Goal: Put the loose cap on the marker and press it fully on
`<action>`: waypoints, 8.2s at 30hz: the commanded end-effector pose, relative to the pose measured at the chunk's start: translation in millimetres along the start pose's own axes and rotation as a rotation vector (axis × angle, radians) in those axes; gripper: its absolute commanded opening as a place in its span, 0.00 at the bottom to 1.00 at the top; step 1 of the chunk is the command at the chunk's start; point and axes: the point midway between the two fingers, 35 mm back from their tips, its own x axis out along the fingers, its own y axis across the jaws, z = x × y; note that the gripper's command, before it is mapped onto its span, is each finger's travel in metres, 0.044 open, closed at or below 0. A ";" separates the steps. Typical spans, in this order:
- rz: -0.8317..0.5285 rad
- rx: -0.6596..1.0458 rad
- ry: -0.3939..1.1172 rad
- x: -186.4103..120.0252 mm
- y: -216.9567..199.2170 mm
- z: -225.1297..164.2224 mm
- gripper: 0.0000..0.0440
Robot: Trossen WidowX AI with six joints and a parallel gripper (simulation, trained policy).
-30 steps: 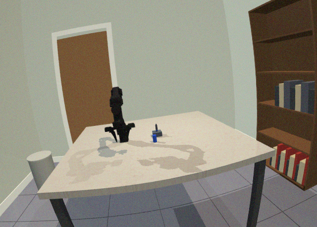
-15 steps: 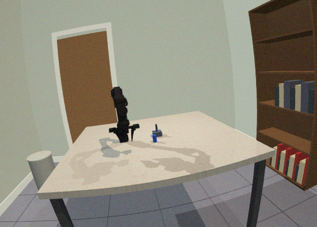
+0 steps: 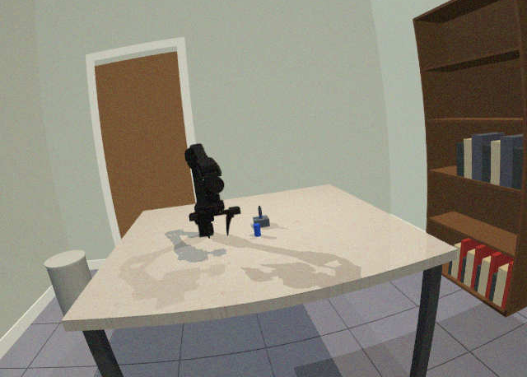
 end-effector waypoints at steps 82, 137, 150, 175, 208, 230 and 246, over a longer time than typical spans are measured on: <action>0.009 -0.056 0.178 -5.7 170.0 -65.5 0.72; -0.115 -0.395 0.398 16.9 173.8 -189.4 0.58; -0.110 -0.468 0.364 20.5 168.8 -191.6 0.21; 0.034 -0.572 0.245 -56.7 213.2 -207.6 0.14; 0.020 -0.707 0.267 -113.4 211.2 -299.1 0.00; -0.044 -0.755 0.300 -78.5 203.8 -311.2 0.00; -0.058 -0.828 0.319 -41.1 200.4 -319.1 0.02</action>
